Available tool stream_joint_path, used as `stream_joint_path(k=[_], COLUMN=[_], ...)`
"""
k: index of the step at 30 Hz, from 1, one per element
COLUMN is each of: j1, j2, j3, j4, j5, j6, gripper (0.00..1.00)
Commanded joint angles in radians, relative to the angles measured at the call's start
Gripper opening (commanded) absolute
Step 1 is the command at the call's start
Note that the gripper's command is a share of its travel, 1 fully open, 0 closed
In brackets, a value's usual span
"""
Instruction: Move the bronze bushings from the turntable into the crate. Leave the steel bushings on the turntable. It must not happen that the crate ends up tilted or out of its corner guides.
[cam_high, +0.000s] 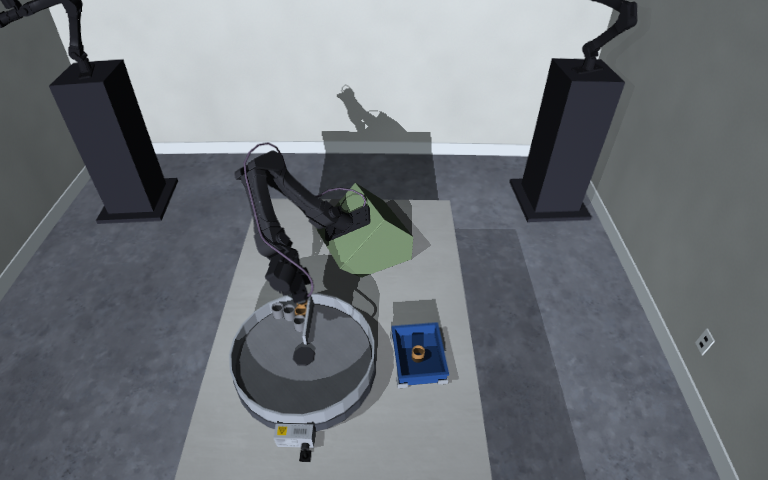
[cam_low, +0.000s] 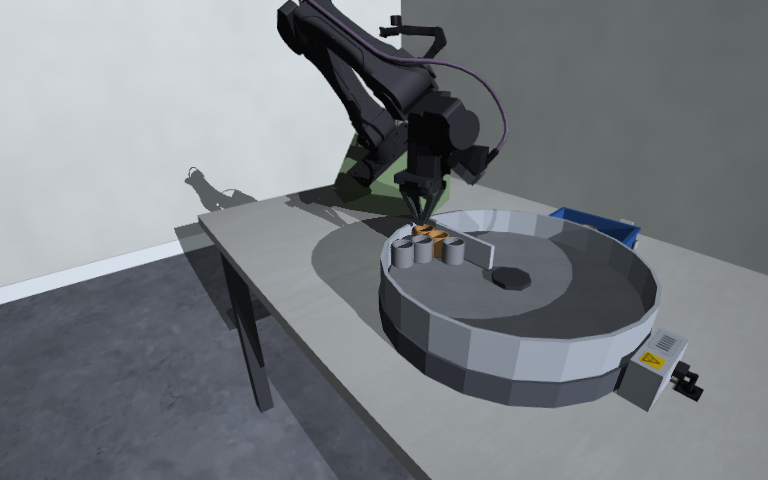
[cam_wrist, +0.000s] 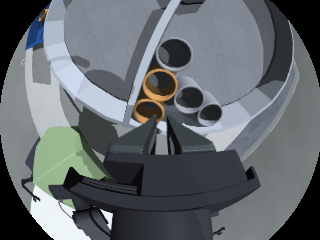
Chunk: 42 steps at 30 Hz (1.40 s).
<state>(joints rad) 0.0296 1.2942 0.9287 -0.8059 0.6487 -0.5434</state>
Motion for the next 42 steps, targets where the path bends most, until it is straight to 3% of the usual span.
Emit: stream_joint_path(k=[1,21,27,42], j1=[0.024,0.023,-0.018,-0.001], j2=[-0.031,-0.031,-0.016,-0.016], j3=[0.033,0.032,-0.034,-0.017], j4=[-0.014,-0.003,0.056,0.062], j5=[-0.001,-0.003,-0.018,-0.020], j6=[0.005,0.000,-0.032,-0.032], gripper=[0.13,0.13,0.13,0.13])
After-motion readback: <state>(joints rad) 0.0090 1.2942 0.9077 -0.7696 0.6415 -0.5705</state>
